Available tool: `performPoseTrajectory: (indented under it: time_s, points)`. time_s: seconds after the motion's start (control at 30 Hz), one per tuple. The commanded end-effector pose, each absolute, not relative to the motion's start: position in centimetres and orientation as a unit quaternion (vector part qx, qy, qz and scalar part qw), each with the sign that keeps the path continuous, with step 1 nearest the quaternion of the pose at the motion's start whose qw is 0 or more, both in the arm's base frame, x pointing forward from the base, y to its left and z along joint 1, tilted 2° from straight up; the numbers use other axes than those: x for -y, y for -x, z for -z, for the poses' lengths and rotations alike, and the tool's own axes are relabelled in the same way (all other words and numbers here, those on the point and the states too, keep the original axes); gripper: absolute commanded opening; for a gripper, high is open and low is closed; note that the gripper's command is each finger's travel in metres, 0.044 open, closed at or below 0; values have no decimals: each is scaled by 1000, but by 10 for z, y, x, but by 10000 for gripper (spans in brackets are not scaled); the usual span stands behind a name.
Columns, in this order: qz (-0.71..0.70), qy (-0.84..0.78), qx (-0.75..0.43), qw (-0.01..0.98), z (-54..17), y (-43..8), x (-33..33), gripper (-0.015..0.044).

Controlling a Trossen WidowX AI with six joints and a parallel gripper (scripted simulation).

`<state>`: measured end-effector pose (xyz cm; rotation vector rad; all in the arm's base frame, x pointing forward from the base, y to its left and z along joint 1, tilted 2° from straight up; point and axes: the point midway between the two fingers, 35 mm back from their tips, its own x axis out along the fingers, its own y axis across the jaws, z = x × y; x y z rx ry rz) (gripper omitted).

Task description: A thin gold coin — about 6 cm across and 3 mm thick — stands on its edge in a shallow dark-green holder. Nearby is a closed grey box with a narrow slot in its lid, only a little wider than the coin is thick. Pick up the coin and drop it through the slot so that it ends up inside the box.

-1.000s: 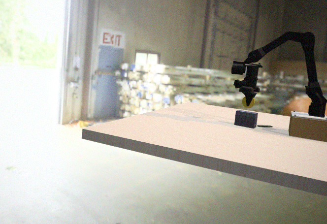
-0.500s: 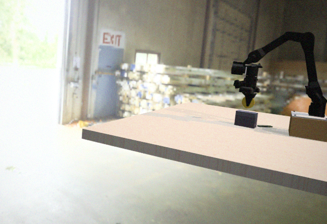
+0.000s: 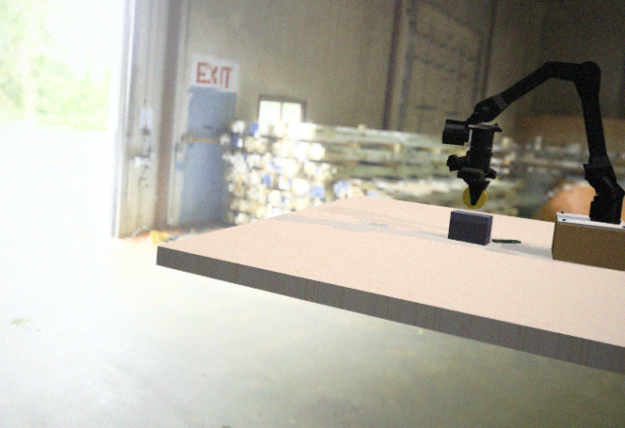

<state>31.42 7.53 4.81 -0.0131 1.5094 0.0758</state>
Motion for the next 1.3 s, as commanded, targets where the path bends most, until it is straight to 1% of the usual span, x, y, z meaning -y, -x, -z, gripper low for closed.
performPoseTrajectory:
  time_s: [0.0, 0.67, 0.87, 1.17, 1.27]
  points:
    - [-35, 7, -687, 726, -45, -313, -75, 0]
    - [-35, 7, -687, 726, -36, -313, -76, 0]
    - [-35, 6, -685, 728, -39, -315, -76, 157]
    - [-35, 6, -685, 728, -39, -315, -76, 161]
    - [-35, 6, -685, 728, -47, -315, -76, 239]
